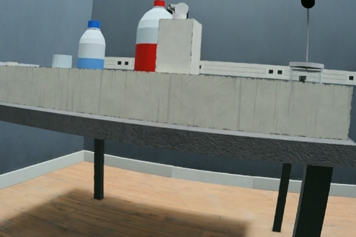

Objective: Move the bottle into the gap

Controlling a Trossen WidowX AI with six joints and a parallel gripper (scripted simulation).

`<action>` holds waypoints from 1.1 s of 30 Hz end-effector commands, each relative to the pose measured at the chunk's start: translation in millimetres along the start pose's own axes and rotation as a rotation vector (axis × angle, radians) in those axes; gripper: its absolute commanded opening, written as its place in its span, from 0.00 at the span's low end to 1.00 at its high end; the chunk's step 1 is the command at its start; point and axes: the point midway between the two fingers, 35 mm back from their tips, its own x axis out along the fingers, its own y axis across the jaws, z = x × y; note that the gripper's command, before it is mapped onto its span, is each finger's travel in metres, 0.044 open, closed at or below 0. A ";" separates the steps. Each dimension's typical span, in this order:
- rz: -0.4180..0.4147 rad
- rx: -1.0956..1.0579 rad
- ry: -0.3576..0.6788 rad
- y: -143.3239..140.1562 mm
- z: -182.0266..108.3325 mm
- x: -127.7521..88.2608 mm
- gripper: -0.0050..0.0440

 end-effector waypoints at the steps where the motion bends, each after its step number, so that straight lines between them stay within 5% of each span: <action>1: -0.005 0.004 -0.017 -2.1 9.2 5.1 0.00; 33: -0.004 0.004 -0.017 -2.2 12.1 10.9 0.00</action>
